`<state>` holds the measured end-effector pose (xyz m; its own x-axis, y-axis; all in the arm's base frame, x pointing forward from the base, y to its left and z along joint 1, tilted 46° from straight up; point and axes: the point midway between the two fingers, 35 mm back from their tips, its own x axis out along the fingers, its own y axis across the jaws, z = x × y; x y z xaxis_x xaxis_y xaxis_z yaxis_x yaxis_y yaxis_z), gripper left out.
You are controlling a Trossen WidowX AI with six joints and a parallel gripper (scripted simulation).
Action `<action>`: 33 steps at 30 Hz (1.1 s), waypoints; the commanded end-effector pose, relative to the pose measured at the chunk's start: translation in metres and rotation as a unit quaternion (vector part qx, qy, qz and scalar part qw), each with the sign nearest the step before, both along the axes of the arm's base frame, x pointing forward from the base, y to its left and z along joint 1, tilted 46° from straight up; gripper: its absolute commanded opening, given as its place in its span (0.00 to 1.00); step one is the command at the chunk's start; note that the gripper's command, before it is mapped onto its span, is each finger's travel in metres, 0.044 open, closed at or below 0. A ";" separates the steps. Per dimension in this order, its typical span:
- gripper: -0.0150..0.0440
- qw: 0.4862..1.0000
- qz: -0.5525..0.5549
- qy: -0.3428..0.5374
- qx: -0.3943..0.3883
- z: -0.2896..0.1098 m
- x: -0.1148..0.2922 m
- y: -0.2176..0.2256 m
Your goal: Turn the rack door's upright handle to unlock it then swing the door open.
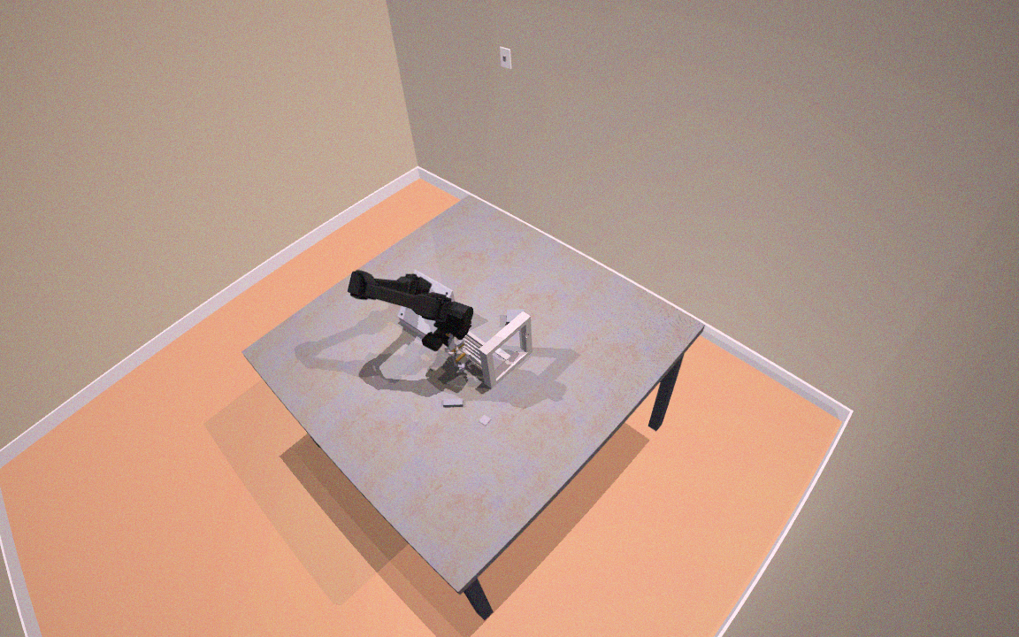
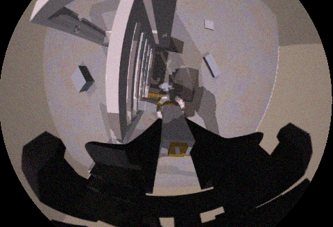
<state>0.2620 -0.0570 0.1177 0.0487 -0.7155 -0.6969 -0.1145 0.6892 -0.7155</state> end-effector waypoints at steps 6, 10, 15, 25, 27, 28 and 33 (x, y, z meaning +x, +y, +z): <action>0.51 1.000 0.002 0.002 -0.002 0.000 0.000 -0.001; 0.69 1.000 0.002 0.002 -0.002 0.000 0.000 -0.001; 0.75 1.000 0.002 0.002 -0.001 0.002 0.000 0.001; 0.75 1.000 0.003 0.002 0.000 0.011 0.001 0.012; 0.75 1.000 0.003 0.002 0.001 0.013 0.001 0.014; 0.75 1.000 0.003 0.002 0.001 0.014 0.001 0.015; 0.75 1.000 0.003 0.003 0.001 0.019 0.001 0.020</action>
